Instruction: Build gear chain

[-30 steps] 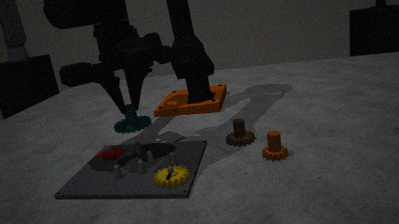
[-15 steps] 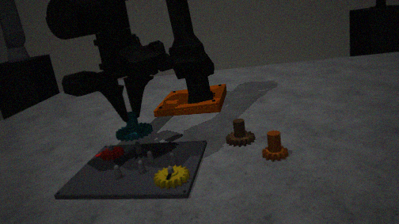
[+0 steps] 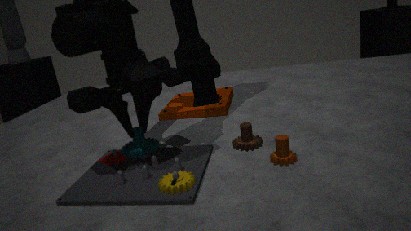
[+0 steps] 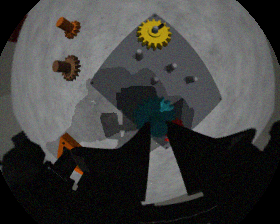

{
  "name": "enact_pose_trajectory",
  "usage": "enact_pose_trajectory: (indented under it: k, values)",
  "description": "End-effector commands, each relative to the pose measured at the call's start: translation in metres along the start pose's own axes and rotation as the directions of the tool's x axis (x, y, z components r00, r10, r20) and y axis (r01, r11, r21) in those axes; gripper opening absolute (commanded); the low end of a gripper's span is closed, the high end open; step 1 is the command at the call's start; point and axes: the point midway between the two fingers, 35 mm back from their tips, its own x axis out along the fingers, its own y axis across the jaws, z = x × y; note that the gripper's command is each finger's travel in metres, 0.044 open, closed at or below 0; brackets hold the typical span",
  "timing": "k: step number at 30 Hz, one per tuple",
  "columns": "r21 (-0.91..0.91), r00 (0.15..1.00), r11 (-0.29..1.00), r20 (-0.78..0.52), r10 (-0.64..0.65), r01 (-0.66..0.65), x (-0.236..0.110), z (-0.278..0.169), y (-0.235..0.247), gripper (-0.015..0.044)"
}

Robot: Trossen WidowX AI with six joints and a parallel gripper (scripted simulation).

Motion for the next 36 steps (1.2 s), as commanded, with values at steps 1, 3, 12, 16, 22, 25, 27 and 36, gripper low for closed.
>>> enact_pose_trajectory:
  k: [1, 3, 12, 16, 22, 25, 27, 36]
  values:
    - [0.069, 1.0, 0.998, -0.002, 0.004, -0.004, 0.0081, -0.0007, 0.0014, 0.0]
    - [0.099, 1.0, 0.995, -0.002, 0.004, -0.004, 0.0112, -0.001, 0.0015, 0.0]
    - [0.128, 1.0, 0.992, -0.003, 0.004, -0.004, 0.009, -0.0011, 0.0005, 0.0]
    - [0.061, 1.0, 0.998, -0.002, 0.004, -0.004, 0.01, -0.0004, 0.0008, 0.0]
    - [-0.054, 1.0, 0.999, -0.002, 0.004, -0.005, 0.0115, -0.0006, 0.0018, 0.0]
    - [-0.103, 1.0, 0.995, -0.003, 0.004, -0.005, 0.0121, -0.0011, 0.0019, 0.0]
    - [-0.127, 1.0, 0.992, -0.003, 0.004, -0.005, 0.0126, -0.0014, 0.0017, 0.0]
    - [-0.142, 1.0, 0.99, -0.003, 0.004, -0.005, 0.0126, -0.0012, 0.0007, 0.0]
